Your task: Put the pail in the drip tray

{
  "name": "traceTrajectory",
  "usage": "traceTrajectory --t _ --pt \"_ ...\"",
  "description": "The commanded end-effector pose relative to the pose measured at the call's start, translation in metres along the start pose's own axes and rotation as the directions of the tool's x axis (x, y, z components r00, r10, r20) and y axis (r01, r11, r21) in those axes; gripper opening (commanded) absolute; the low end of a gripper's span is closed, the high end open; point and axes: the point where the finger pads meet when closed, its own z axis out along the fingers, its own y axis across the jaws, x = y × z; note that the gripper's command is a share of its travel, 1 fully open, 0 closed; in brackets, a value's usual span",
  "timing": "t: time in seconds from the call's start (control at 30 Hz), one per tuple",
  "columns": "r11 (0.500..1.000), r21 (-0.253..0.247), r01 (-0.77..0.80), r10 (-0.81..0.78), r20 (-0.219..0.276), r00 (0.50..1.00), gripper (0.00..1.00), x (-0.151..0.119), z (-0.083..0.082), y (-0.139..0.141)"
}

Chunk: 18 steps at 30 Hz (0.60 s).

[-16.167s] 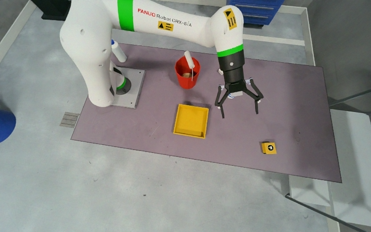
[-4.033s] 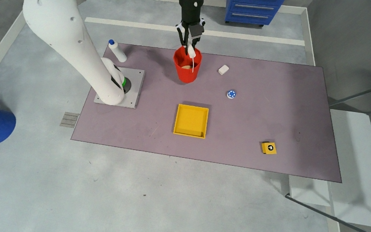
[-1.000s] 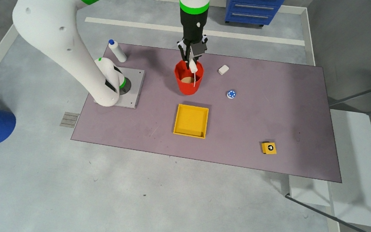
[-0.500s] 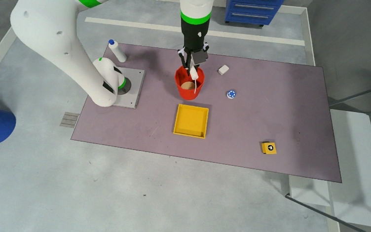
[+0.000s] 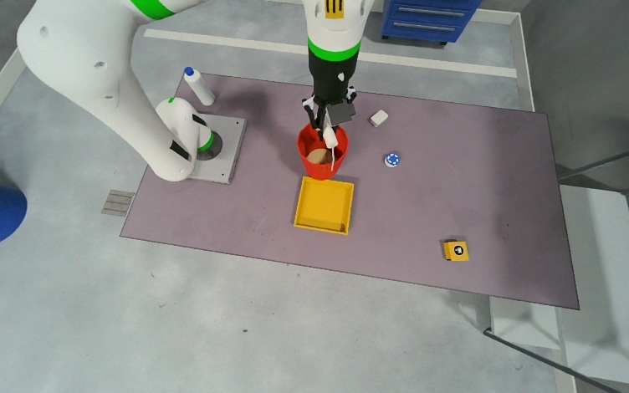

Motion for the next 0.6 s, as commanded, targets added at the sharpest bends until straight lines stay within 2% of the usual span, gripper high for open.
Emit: traceTrajectory --t 0.0,0.57 --pt "1.000 0.001 0.000 0.000 -0.001 1.000 0.10 0.013 -0.001 0.003" --pt "1.000 0.001 0.000 0.000 -0.001 1.000 0.10 0.060 -0.001 0.013"
